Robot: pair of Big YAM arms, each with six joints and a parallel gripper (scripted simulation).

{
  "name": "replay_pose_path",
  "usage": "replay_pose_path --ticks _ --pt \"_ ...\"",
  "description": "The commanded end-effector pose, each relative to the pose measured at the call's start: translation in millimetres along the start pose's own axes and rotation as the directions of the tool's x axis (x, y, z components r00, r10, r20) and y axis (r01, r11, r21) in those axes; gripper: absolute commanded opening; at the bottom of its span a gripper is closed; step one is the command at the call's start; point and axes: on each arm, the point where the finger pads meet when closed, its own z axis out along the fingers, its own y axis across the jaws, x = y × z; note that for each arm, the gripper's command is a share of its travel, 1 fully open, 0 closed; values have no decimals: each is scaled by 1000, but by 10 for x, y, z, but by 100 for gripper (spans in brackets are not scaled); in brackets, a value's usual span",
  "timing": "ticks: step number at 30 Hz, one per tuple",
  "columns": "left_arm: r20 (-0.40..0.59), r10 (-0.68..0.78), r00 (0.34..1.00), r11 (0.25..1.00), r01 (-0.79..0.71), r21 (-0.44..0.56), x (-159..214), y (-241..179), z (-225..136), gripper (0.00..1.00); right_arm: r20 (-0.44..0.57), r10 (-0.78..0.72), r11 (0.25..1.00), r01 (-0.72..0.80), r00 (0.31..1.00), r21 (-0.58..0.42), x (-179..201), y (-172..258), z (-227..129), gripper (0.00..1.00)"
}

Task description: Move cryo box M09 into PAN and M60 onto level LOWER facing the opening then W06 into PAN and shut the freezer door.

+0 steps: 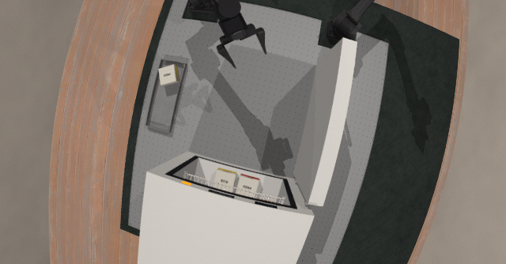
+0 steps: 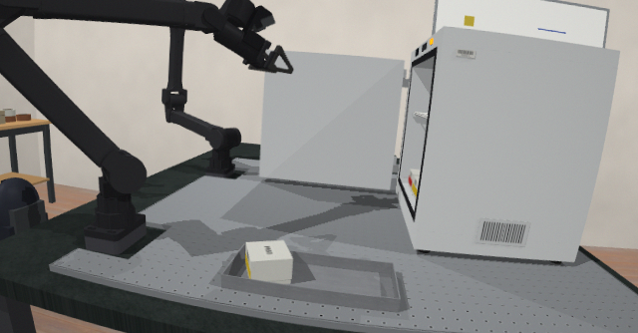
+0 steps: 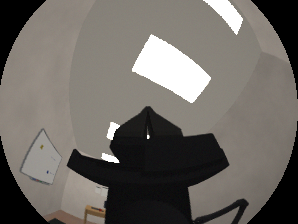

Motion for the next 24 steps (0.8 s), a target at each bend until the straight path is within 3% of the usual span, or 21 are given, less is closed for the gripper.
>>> replay_pose_path --ticks 1,20,24 --pt "-33 -11 999 1000 11 0 166 -2 41 0 43 -25 1000 25 999 4 -110 -158 -47 100" --pt "-33 -11 999 1000 11 0 166 -2 41 0 15 -76 993 77 997 -89 -50 -633 68 100" --pt "-33 -11 999 1000 11 0 166 -2 41 0 70 -94 990 101 993 -104 -415 -742 -51 100"
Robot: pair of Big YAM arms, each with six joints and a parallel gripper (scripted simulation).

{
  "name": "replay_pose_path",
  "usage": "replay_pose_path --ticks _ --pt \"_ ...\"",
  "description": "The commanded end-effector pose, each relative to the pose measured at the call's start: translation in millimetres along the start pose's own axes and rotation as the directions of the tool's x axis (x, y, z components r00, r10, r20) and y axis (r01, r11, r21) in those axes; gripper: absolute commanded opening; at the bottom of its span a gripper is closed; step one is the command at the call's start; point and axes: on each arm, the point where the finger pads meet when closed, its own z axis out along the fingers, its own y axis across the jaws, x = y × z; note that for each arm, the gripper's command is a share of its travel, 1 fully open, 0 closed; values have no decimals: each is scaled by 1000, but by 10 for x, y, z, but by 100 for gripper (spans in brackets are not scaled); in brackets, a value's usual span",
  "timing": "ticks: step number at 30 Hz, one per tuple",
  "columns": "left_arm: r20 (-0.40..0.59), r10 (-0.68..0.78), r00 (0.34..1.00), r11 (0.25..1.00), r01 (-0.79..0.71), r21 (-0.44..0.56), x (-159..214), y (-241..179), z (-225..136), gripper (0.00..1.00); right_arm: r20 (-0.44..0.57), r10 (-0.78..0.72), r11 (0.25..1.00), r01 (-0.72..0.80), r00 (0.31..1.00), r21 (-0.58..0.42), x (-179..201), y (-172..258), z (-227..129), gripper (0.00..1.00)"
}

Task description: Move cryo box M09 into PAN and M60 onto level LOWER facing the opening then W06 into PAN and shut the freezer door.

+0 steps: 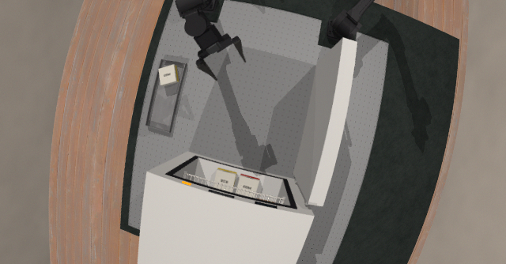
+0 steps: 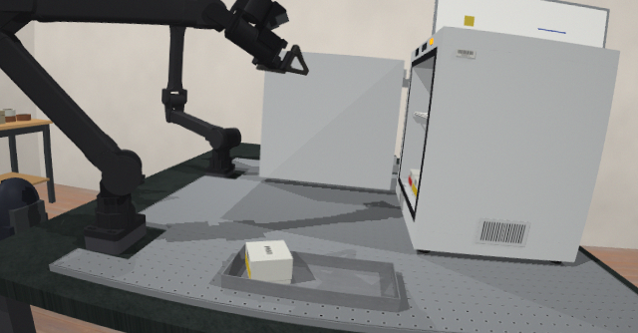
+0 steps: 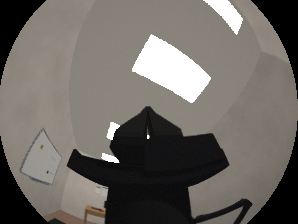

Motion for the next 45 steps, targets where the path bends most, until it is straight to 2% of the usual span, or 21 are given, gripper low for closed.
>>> replay_pose_path --ticks 1,14,15,17,21,24,26,29,32,34,37,40,42,44,45 --pt "-33 -11 999 1000 11 0 166 -2 41 0 63 -49 999 48 997 12 -404 -116 -95 100" --pt "-33 -11 999 1000 11 0 166 -2 41 0 53 -84 995 86 995 -50 -388 -450 -79 100" --pt "-33 -11 999 1000 11 0 166 -2 41 0 1 -26 1000 26 1000 -11 -1 -443 -83 30" --pt "-33 -11 999 1000 11 0 166 -2 41 0 -19 37 998 -36 999 54 134 -397 -123 30" --pt "-33 -11 999 1000 11 0 166 -2 41 0 -24 60 995 -58 998 86 260 -450 -180 30" --pt "-33 -11 999 1000 11 0 166 -2 41 0 -54 143 968 -129 988 217 467 -533 -249 30" --pt "-33 -11 999 1000 11 0 166 -2 41 0 -54 167 955 -148 984 257 616 -678 -322 30" --pt "-33 -11 999 1000 11 0 166 -2 41 0 -76 175 955 -150 982 254 677 -693 -250 30" --pt "-33 -11 999 1000 11 0 166 -2 41 0 -74 243 908 -200 967 369 819 -696 -372 30" --pt "-33 -11 999 1000 11 0 166 -2 41 0 -69 267 887 -218 961 407 969 -835 -448 30" --pt "-33 -11 999 1000 11 0 166 -2 41 0 -70 268 889 -218 961 402 972 -829 -446 30" --pt "-33 -11 999 1000 11 0 166 -2 41 0 -93 347 819 -253 933 515 1213 -868 -446 30" --pt "-33 -11 999 1000 11 0 166 -2 41 0 -68 366 791 -272 928 547 1321 -992 -575 30" --pt "-33 -11 999 1000 11 0 166 -2 41 0 -69 366 793 -273 928 544 1325 -988 -573 30" --pt "-33 -11 999 1000 11 0 166 -2 41 0 -74 389 768 -279 918 577 1398 -986 -570 30"
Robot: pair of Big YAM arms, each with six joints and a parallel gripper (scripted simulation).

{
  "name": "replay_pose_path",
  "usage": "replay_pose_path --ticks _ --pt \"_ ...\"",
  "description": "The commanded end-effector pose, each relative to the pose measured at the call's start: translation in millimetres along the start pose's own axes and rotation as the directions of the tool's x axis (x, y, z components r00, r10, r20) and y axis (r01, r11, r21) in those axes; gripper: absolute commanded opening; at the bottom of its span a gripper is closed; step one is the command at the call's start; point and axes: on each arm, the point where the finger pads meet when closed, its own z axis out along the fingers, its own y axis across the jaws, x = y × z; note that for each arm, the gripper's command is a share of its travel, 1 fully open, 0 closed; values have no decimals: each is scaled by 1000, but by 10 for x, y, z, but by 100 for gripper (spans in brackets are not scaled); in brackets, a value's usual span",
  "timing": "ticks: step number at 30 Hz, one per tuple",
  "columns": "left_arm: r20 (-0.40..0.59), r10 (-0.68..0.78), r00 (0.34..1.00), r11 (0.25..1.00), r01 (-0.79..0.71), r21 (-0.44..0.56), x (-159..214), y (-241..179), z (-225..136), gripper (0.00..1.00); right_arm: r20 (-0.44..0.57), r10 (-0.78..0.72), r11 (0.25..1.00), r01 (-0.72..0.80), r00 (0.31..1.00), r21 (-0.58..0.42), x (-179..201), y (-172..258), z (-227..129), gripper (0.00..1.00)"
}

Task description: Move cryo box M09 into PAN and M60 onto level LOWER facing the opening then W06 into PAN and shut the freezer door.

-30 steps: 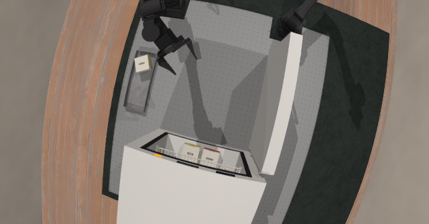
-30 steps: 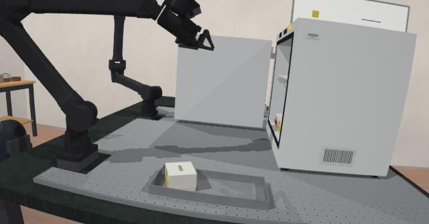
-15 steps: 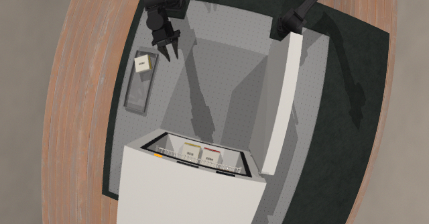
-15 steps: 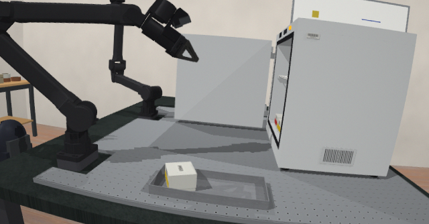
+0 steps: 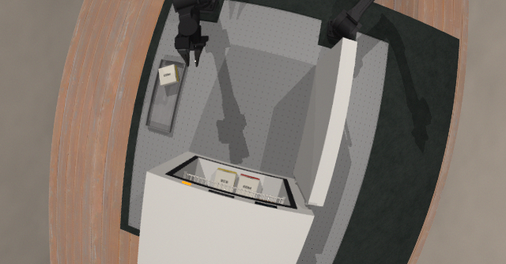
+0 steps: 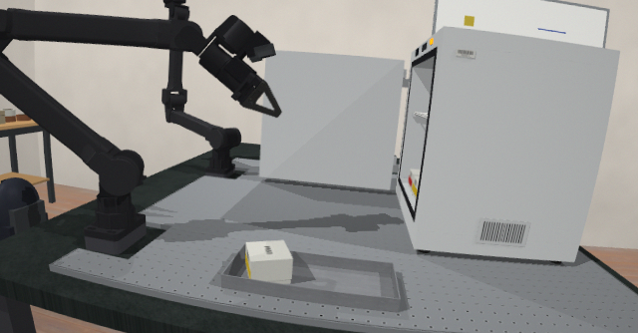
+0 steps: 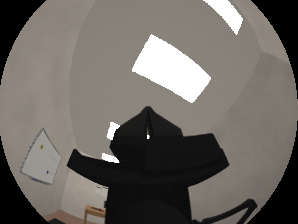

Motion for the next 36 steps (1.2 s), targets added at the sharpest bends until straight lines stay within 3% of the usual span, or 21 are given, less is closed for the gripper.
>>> replay_pose_path --ticks 1,4,36 --pt "-33 -11 999 1000 11 0 166 -2 41 0 -49 80 994 -76 996 78 174 -78 50 30" --pt "-33 -11 999 1000 11 0 166 -2 41 0 -42 140 979 -132 989 157 301 -325 32 30" --pt "-33 -11 999 1000 11 0 166 -2 41 0 -49 130 982 -121 990 145 298 -284 45 30"
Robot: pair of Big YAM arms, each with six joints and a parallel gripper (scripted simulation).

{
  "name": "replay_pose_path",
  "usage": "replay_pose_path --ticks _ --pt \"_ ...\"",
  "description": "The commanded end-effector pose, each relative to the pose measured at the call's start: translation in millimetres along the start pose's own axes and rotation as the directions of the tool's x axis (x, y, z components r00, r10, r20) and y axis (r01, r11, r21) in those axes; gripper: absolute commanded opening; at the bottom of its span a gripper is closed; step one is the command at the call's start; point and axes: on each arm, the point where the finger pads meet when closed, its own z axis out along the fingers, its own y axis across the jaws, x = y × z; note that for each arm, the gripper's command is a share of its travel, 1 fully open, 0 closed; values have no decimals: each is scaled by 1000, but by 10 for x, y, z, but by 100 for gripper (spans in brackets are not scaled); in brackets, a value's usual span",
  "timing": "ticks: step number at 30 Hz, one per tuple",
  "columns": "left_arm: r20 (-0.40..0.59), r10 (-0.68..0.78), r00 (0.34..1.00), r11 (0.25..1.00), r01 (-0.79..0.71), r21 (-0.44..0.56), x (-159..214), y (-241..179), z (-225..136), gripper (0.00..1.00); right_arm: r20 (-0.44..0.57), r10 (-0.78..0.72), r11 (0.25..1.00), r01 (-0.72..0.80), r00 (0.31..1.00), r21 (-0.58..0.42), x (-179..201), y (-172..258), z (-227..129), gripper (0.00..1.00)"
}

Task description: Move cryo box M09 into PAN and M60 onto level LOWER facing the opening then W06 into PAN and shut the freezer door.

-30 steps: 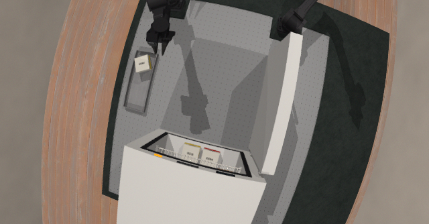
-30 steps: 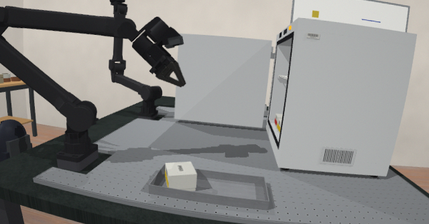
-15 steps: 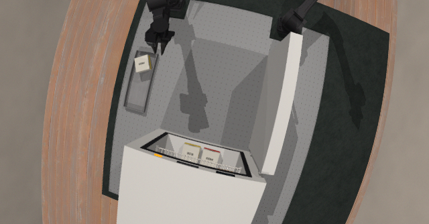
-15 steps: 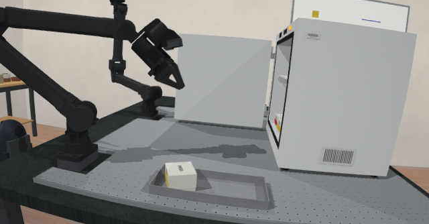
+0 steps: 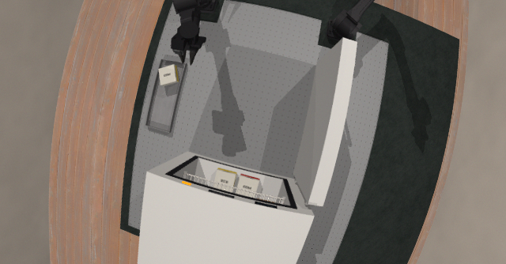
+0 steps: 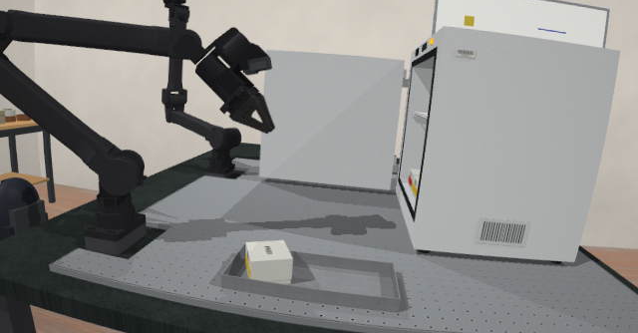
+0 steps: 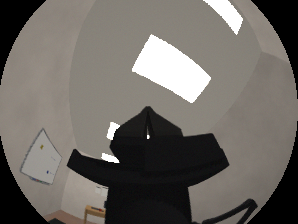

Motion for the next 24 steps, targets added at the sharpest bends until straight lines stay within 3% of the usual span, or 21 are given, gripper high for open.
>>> replay_pose_path --ticks 1,14,15,16,20,24 --pt "-33 -11 999 1000 11 0 166 -2 41 0 5 12 1000 -12 1000 -1 -39 -6 -31 30" --pt "-33 -11 999 1000 11 0 166 -2 41 0 5 12 1000 -12 1000 -1 -39 -6 -31 30" --pt "-33 -11 999 1000 11 0 166 -2 41 0 42 18 1000 -17 999 -13 -218 30 -96 30" --pt "-33 -11 999 1000 11 0 166 -2 41 0 58 16 1000 -15 998 -12 -75 83 7 100" --pt "-33 -11 999 1000 11 0 166 -2 41 0 48 12 1000 -12 999 -9 -83 242 166 100" --pt "-33 -11 999 1000 11 0 166 -2 41 0 104 40 999 -37 994 -32 -451 385 78 100"
